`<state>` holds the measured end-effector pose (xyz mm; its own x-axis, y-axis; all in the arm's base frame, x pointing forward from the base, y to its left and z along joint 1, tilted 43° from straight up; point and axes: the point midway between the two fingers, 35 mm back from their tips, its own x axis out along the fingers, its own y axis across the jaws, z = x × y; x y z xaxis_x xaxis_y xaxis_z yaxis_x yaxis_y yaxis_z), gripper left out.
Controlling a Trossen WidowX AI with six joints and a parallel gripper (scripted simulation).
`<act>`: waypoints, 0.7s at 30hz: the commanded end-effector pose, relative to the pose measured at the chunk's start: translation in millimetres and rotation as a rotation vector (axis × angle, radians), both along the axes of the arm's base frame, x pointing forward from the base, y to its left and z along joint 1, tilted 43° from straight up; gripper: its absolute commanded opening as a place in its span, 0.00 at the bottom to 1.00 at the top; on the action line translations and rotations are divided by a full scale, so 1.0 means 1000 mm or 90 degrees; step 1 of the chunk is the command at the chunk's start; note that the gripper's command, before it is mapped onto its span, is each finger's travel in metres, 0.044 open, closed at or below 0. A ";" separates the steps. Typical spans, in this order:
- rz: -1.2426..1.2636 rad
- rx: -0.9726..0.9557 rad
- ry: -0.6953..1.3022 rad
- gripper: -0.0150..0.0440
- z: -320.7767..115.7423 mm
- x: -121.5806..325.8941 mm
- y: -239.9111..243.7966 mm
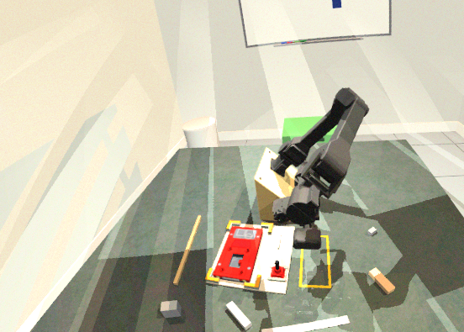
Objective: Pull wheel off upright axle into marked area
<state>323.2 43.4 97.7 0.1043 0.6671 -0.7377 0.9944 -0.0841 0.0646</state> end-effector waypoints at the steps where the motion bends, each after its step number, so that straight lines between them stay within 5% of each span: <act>1: -0.002 0.004 0.003 0.25 0.011 -0.012 0.013; 21: -0.002 0.004 0.003 0.25 -0.016 -0.012 0.049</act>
